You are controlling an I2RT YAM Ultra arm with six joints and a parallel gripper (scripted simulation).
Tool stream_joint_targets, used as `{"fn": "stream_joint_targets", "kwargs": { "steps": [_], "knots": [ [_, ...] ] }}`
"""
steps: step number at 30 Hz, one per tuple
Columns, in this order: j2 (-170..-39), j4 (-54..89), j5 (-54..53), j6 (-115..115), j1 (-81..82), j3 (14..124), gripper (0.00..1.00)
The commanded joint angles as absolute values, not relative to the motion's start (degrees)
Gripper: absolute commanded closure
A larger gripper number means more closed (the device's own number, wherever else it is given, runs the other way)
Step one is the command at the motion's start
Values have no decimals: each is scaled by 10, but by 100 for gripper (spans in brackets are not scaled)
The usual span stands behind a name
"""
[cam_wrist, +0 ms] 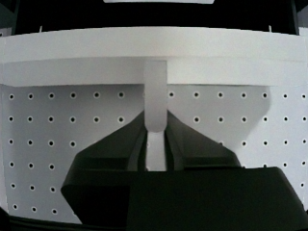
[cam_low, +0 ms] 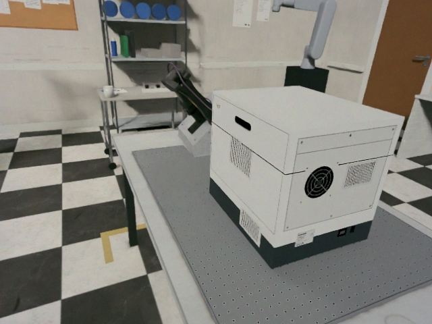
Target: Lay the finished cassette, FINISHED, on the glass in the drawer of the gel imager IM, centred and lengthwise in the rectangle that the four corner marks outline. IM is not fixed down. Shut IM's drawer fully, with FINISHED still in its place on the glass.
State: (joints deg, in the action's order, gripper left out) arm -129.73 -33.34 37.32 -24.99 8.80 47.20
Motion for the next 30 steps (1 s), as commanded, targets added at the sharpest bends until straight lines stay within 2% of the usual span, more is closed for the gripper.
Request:
{"fn": "stream_joint_targets", "kwargs": {
  "steps": [1, 10, 14, 30],
  "knots": [
    [-1306, -347, 363, -258, 87, 493, 100],
    [-1306, -347, 363, -258, 87, 493, 100],
    [-1322, -465, 328, -304, 74, 434, 100],
    [-1346, -467, 316, -316, 68, 497, 100]
  ]
}}
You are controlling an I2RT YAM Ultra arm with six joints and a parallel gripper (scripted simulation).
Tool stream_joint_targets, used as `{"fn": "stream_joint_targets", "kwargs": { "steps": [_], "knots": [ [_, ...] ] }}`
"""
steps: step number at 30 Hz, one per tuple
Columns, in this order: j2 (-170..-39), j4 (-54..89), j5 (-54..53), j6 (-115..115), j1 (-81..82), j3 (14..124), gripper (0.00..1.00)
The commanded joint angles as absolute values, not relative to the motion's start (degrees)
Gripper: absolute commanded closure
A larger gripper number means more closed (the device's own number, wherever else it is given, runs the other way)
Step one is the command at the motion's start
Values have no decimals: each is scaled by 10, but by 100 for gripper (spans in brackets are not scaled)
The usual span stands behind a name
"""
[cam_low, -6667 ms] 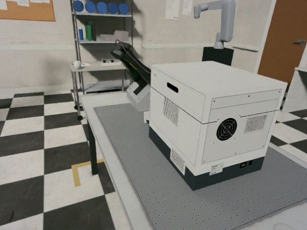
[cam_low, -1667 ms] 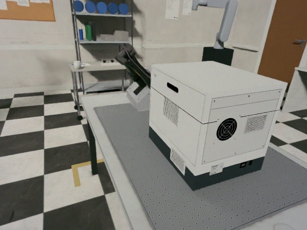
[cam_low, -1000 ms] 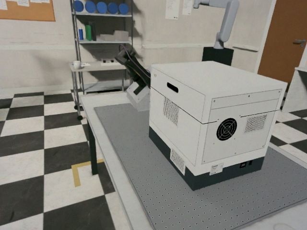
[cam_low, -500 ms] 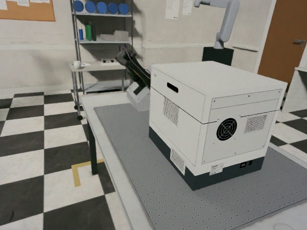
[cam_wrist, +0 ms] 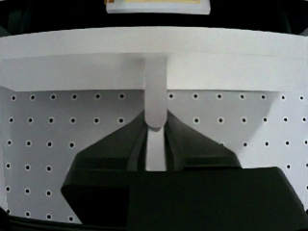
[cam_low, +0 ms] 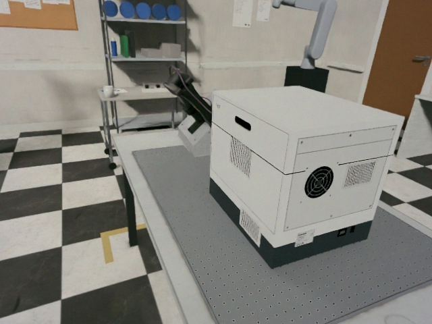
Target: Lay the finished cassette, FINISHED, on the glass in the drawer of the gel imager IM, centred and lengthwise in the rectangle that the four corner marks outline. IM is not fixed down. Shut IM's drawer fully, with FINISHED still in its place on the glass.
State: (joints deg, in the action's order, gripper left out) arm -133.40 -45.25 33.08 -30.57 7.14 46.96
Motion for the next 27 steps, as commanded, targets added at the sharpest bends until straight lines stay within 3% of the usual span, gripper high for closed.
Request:
{"fn": "stream_joint_targets", "kwargs": {
  "steps": [1, 27],
  "knots": [
    [-1347, -464, 316, -316, 68, 500, 100],
    [-1371, -425, 314, -318, 71, 565, 100]
  ]
}}
